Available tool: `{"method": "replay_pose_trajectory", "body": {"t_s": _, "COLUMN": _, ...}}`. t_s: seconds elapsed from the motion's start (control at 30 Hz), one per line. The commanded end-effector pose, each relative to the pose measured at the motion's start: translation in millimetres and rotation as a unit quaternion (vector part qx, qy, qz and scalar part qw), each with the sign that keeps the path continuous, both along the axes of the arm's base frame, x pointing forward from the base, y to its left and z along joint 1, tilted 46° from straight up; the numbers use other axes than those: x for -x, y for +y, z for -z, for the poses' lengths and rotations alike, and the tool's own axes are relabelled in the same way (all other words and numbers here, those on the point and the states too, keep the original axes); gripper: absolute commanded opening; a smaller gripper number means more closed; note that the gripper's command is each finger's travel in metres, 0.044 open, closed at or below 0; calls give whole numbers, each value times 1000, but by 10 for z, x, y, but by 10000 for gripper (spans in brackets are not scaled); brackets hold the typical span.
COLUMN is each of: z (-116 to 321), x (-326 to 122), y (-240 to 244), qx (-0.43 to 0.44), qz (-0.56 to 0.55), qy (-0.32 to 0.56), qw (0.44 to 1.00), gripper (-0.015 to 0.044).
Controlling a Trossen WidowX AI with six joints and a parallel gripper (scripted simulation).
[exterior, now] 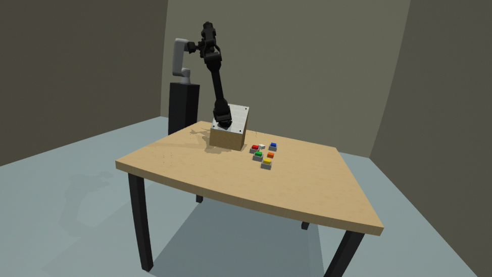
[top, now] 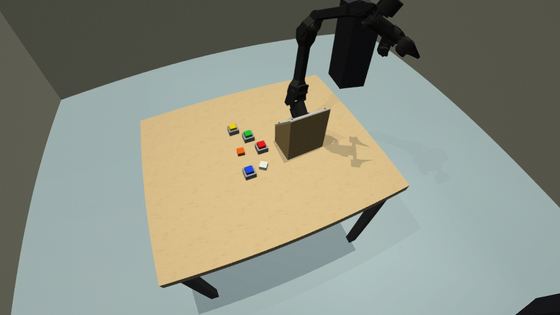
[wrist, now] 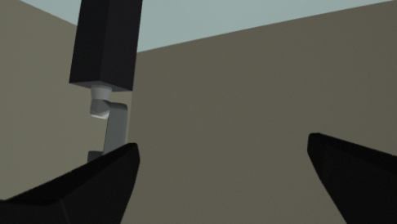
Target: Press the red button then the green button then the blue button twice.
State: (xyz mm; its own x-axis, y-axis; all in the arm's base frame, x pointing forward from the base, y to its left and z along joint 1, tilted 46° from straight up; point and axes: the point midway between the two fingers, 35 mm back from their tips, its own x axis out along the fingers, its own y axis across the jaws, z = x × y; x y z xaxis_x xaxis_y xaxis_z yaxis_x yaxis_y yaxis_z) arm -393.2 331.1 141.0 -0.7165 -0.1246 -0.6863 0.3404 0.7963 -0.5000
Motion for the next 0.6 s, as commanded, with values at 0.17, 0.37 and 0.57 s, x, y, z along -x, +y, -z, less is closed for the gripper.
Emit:
{"method": "replay_pose_trajectory", "body": {"t_s": 0.17, "z": 335, "x": -861, "y": 454, "qx": -78, "qz": 16, "qy": -81, "qw": 994, "gripper": 400}}
{"method": "replay_pose_trajectory", "body": {"t_s": 0.37, "z": 662, "x": -1905, "y": 681, "qx": -129, "qz": 4, "qy": -184, "qw": 974, "gripper": 400}}
{"method": "replay_pose_trajectory", "body": {"t_s": 0.57, "z": 935, "x": -2977, "y": 604, "qx": -141, "qz": -38, "qy": -287, "qw": 947, "gripper": 400}}
